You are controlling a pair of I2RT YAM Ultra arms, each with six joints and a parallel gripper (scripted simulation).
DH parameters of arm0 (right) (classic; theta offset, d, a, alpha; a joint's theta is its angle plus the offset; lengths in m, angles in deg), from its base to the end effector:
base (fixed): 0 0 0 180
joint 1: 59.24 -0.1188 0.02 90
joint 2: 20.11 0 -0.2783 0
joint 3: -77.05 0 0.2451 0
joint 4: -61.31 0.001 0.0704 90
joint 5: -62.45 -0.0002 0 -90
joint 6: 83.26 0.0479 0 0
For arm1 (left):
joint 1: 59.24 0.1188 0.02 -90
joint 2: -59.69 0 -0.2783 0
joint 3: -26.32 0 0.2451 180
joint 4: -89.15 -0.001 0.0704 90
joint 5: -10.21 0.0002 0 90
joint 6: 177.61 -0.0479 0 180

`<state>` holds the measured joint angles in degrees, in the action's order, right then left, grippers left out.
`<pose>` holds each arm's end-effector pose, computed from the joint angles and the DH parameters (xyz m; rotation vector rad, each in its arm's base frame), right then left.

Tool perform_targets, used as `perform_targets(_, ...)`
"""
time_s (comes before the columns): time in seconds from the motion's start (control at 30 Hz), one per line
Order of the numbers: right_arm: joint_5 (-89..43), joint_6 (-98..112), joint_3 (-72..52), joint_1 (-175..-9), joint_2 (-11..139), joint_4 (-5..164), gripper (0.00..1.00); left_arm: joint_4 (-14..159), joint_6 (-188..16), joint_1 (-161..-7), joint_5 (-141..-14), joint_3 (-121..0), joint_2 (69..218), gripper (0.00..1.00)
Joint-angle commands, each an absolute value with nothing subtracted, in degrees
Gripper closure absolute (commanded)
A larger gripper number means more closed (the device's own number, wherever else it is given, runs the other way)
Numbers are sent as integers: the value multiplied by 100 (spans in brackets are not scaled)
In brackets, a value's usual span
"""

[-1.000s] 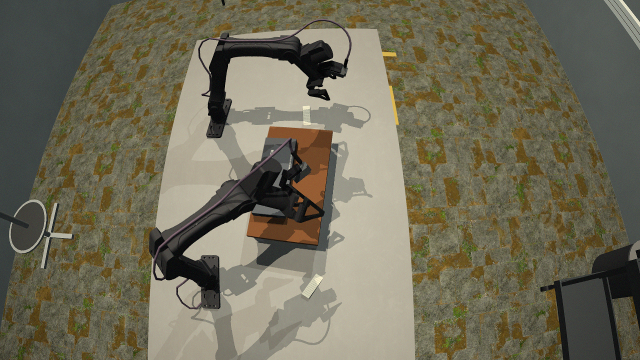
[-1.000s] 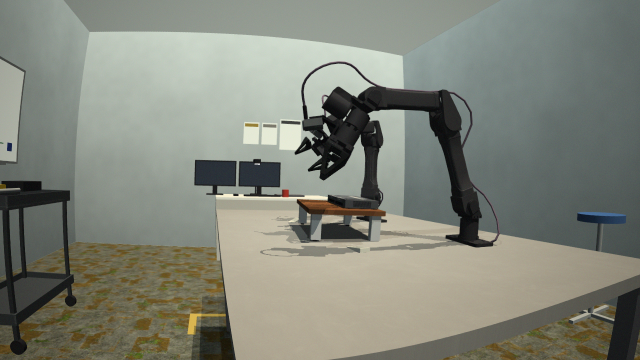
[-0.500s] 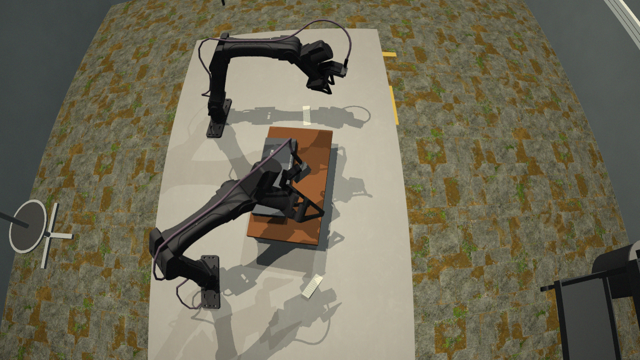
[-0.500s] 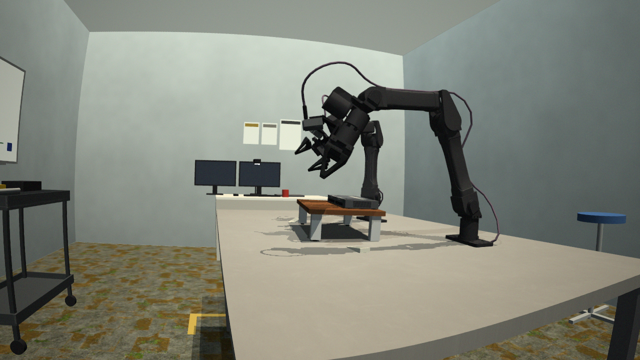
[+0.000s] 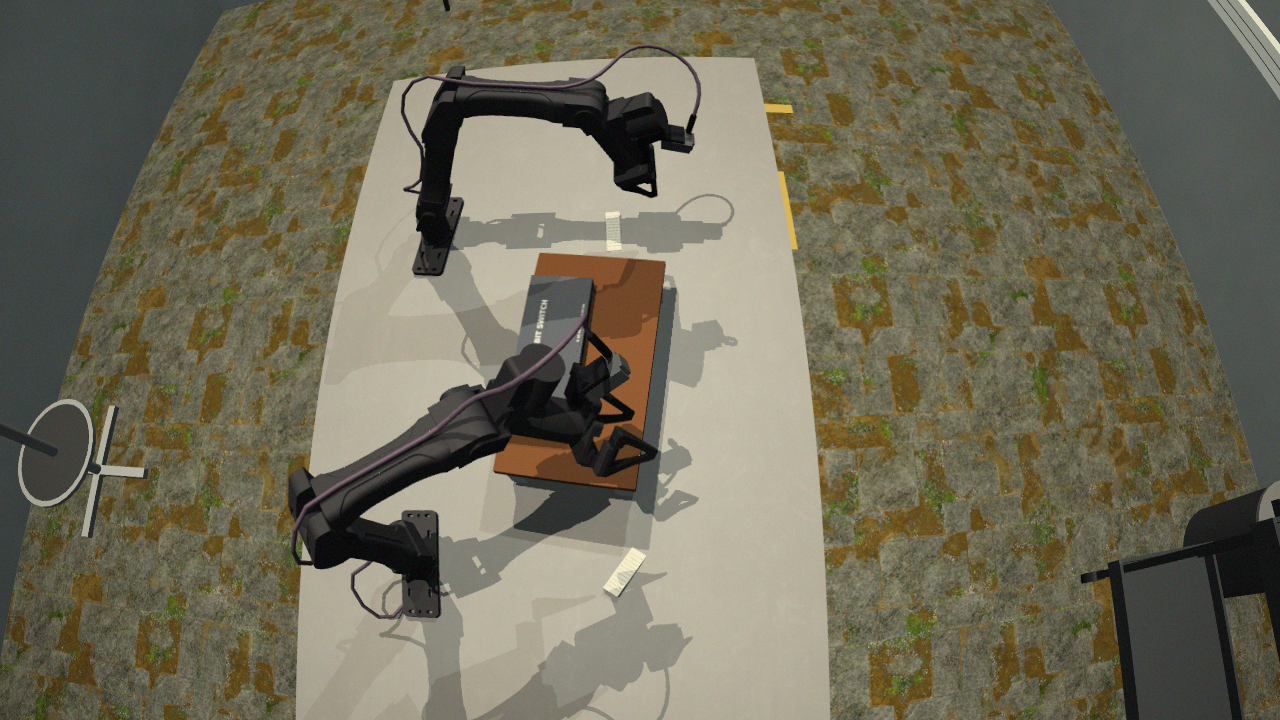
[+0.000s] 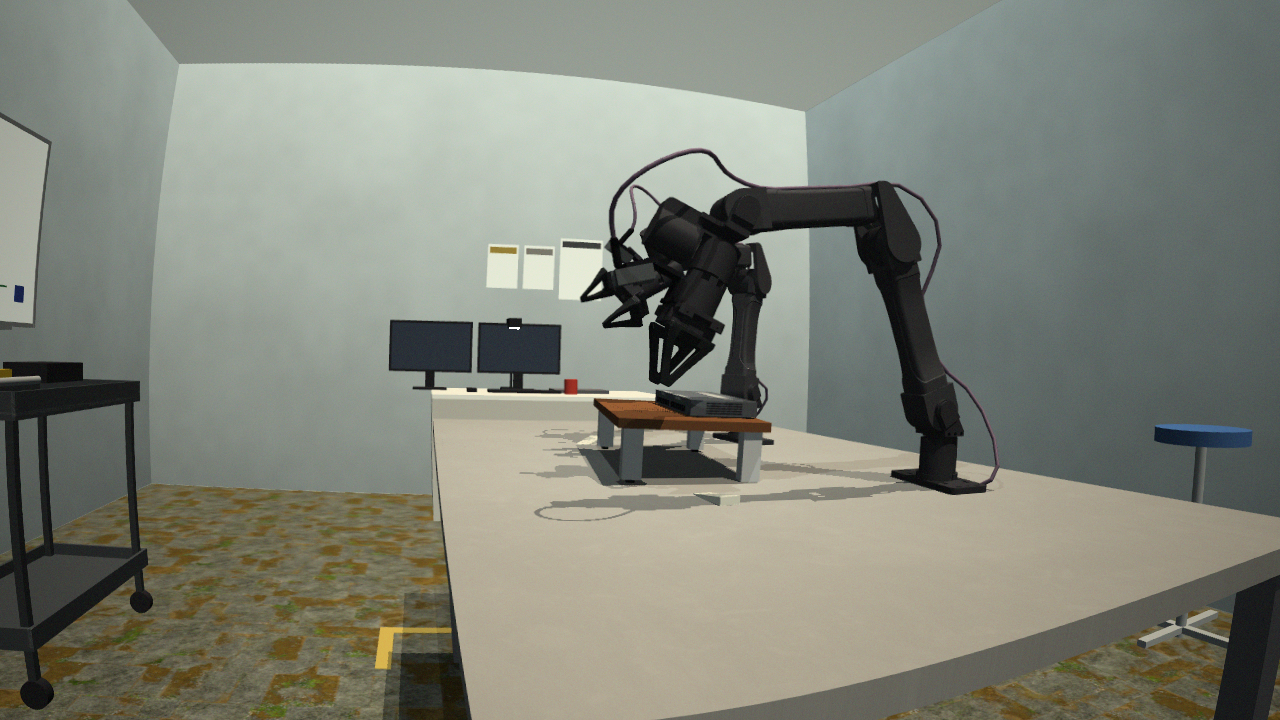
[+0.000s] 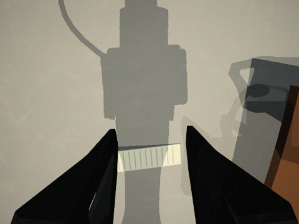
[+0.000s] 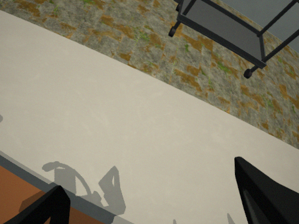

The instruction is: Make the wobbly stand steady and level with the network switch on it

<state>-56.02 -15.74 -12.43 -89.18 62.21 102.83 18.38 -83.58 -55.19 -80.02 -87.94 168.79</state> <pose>0.2871 0.1402 0.3615 -0.6769 2.0129 -0.4606 0.4027 0.0297 0.2960 -0.1925 2.7091 0.0056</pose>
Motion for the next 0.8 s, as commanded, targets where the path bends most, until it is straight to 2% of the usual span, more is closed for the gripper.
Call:
perform_targets(0.0, -5194, -1235, -1033, -8693, 5888, 9895, 0, 1765, -7090, -5408, -7969, -8953, 16975, 57)
perform_targets(0.03, -5122, -1178, -995, -8616, 5831, 9825, 0, 1715, -6878, -5391, -7945, -9005, 16905, 57)
perform_targets(0.07, -5024, -1067, -951, -8469, 5696, 9684, 0, 1629, -6631, -5400, -8103, -8436, 16990, 57)
perform_targets(0.17, -4884, -952, -899, -8350, 5602, 9560, 0, 1675, -6348, -5373, -8083, -8472, 16970, 57)
perform_targets(0.27, -4384, -585, -680, -7947, 5314, 9136, 0, 1564, -5160, -5314, -7946, -8663, 17023, 57)
perform_targets(0.3, -4244, -478, -608, -7821, 5221, 9020, 0, 1625, -4926, -5329, -8001, -8145, 16969, 57)
perform_targets(0.33, -4248, -549, -522, -7866, 5364, 9127, 0, 1533, -4626, -5308, -7879, -8733, 16901, 57)
perform_targets(0.4, -4231, -485, -481, -7658, 5115, 8949, 0, 1441, -4177, -5266, -8017, -8677, 17124, 57)
perform_targets(0.43, -4125, -378, -447, -7520, 4975, 8804, 0, 1411, -4011, -5270, -8093, -8078, 17119, 57)
perform_targets(0.5, -3833, -149, -333, -7272, 4769, 8554, 0, 1515, -3489, -5223, -8073, -7988, 17111, 57)
perform_targets(0.53, -3785, -179, -272, -7313, 4897, 8638, 0, 1427, -3164, -5231, -7977, -8419, 17187, 57)
perform_targets(0.6, -3735, -105, -223, -7131, 4716, 8486, 0, 1304, -2732, -5186, -8022, -8469, 17233, 57)
perform_targets(0.67, -3499, 108, -140, -6888, 4495, 8225, 0, 1258, -2260, -5175, -8087, -7804, 17219, 57)
perform_targets(0.73, -3499, 108, -140, -6888, 4495, 8225, 0, 1258, -2260, -5175, -8087, -7804, 17219, 57)
perform_targets(0.77, -3313, 250, -63, -6736, 4393, 8052, 0, 1174, -1574, -5125, -8015, -8154, 17300, 57)
